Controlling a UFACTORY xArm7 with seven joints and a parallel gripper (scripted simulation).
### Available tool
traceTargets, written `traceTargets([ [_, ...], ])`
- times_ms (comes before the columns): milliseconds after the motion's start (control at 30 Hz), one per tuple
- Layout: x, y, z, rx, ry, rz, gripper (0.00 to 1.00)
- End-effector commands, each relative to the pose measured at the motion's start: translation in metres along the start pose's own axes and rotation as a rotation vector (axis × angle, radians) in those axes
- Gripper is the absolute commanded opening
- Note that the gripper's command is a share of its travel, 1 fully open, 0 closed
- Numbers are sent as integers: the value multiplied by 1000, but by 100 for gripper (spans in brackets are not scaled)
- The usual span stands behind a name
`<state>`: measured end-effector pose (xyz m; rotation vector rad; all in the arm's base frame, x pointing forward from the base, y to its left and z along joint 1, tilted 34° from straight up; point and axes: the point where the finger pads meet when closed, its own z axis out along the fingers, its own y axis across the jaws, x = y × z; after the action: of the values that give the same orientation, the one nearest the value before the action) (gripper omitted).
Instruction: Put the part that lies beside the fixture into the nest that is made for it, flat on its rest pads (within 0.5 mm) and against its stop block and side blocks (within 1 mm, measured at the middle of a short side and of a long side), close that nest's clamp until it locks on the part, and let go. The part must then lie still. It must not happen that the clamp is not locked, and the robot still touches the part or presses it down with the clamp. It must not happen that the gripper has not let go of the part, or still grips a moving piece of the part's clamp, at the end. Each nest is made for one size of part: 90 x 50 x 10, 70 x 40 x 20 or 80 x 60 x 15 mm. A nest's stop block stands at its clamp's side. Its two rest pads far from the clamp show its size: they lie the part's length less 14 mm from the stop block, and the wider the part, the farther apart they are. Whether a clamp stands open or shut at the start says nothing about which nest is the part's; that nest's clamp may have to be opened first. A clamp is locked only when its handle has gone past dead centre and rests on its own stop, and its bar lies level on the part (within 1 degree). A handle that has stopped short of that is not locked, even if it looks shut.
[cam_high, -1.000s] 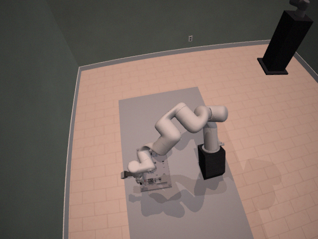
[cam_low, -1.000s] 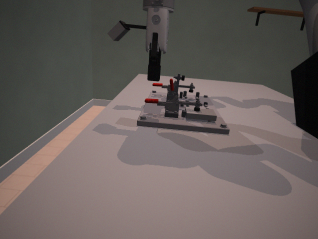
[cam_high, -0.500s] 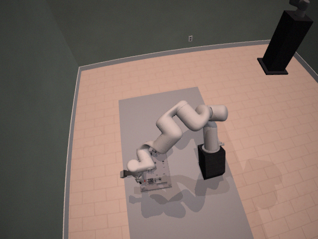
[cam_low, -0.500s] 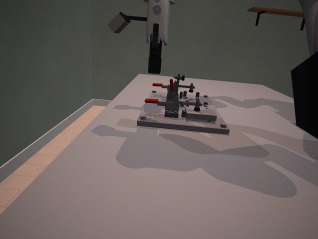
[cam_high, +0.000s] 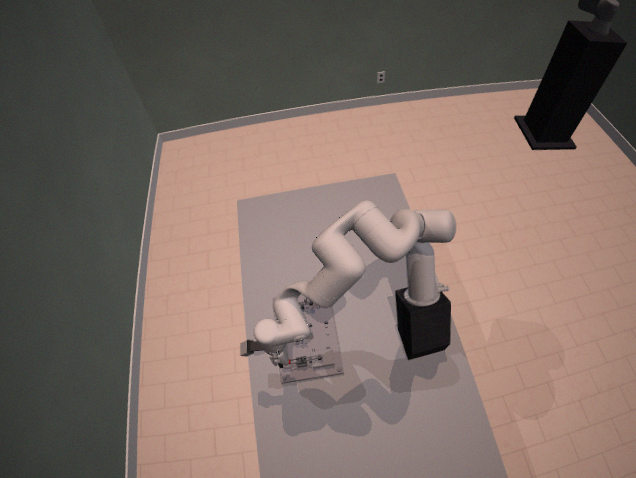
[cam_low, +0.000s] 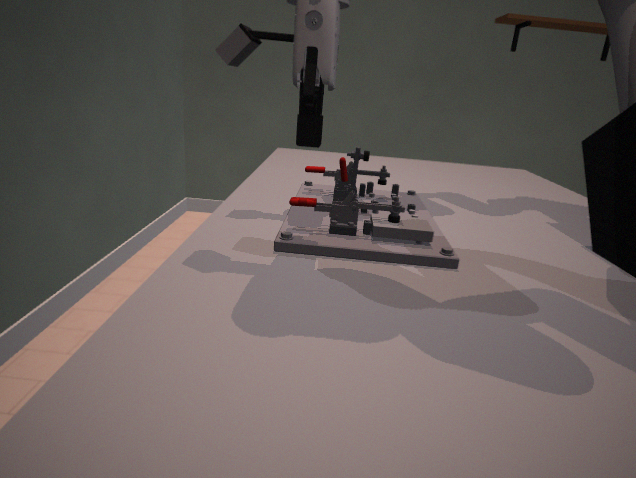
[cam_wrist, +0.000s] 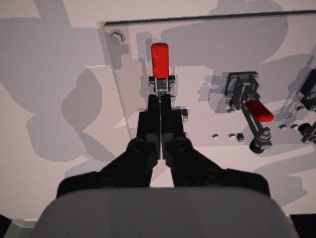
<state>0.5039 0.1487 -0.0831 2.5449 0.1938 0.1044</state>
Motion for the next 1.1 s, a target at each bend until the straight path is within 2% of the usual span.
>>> traceTargets([
  [0,2,-1,-2,2,4,0,0],
  [900,2,-1,-2,2,4,0,0],
  [933,2,-1,-2,2,4,0,100],
  [1067,2,-1,-2,2,4,0,100],
])
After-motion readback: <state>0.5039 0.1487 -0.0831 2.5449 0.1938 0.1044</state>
